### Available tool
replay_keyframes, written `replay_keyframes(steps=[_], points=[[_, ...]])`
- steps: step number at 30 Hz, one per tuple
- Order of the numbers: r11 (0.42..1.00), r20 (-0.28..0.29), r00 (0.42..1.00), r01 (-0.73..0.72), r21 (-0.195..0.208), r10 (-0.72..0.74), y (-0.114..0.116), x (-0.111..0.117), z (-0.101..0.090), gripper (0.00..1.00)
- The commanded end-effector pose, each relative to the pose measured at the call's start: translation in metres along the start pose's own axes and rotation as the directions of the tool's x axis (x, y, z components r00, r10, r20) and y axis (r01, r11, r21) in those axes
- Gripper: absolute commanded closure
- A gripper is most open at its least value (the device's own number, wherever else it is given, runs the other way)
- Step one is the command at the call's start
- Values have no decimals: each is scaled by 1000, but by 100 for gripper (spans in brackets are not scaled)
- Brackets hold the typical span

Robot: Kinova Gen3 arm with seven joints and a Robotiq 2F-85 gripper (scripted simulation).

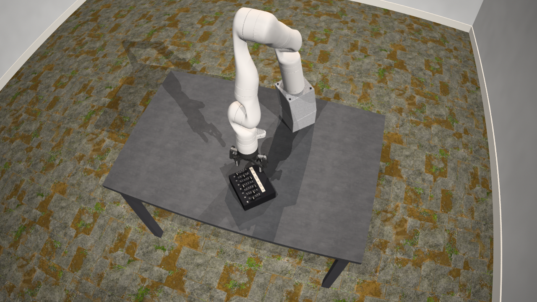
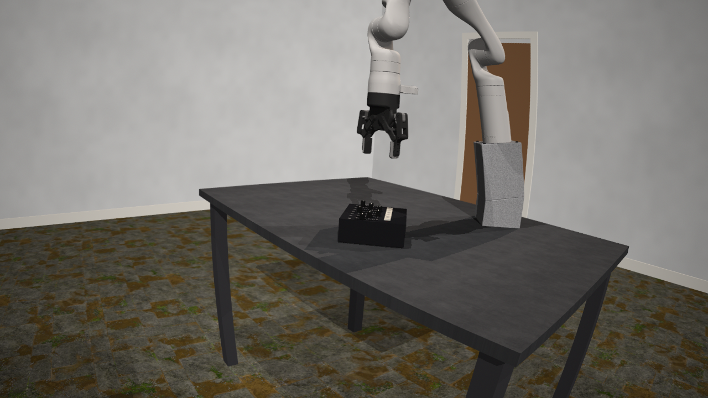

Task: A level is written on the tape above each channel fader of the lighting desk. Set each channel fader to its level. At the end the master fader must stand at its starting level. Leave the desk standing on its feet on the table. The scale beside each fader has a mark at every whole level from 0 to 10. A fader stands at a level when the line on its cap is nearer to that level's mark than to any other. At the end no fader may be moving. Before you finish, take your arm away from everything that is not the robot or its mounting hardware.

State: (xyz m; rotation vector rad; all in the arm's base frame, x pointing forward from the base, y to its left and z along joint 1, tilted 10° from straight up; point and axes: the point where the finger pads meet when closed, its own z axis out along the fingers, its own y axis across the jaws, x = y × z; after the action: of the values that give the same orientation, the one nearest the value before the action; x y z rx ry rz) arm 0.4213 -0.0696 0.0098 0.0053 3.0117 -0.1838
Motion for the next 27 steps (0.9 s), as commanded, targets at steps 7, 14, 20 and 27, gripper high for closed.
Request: replay_keyframes(steps=[7, 14, 20, 27], points=[[981, 66, 979, -195, -1, 195, -10, -25, 18, 0], [793, 186, 776, -609, -28, 603, -50, -63, 56, 0], [689, 217, 667, -723, -39, 713, -67, -69, 67, 0], [685, 218, 663, -727, -40, 716, -68, -69, 68, 0]])
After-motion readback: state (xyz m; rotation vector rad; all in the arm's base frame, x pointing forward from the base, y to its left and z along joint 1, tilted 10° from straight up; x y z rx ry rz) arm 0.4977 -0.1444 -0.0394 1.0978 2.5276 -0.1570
